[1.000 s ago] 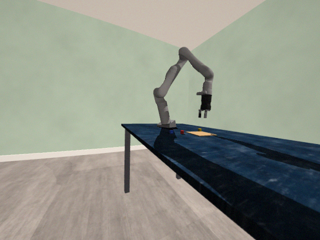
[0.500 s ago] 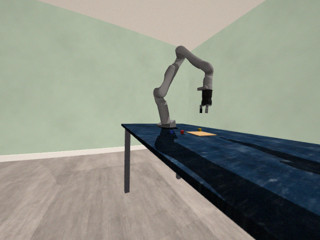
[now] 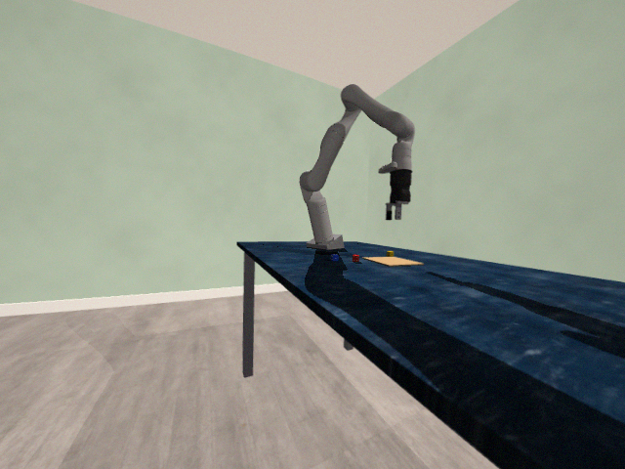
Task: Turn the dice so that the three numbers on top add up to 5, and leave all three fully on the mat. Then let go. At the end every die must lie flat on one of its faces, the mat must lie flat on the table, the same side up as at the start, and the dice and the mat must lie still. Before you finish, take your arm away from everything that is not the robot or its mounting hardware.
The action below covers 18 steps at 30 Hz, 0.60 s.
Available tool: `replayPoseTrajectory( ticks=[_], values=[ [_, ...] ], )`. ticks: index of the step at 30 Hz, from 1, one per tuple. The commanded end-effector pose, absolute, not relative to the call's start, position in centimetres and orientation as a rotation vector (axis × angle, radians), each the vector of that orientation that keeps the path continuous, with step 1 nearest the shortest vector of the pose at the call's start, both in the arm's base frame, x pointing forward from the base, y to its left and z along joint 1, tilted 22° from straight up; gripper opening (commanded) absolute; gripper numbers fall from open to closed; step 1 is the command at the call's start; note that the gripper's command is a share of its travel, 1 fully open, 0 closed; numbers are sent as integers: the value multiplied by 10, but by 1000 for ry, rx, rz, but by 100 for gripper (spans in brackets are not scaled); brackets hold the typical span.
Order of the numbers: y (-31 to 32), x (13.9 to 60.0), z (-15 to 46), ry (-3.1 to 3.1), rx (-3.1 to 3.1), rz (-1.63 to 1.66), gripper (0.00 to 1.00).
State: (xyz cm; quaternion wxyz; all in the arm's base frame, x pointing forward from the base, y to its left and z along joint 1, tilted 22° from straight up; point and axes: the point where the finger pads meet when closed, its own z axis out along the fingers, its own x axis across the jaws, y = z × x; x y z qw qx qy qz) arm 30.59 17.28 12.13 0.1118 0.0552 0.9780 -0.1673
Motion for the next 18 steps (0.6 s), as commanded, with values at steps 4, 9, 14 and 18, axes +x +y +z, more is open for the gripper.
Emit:
replayPoseTrajectory(
  ticks=[4,9,14,18],
  values=[
    [77,338,158,2800,580,-423,100],
    [11,340,176,2714,841,-395,100],
    [3,339,178,2701,876,-391,100],
    [3,339,178,2701,876,-391,100]
  ],
)
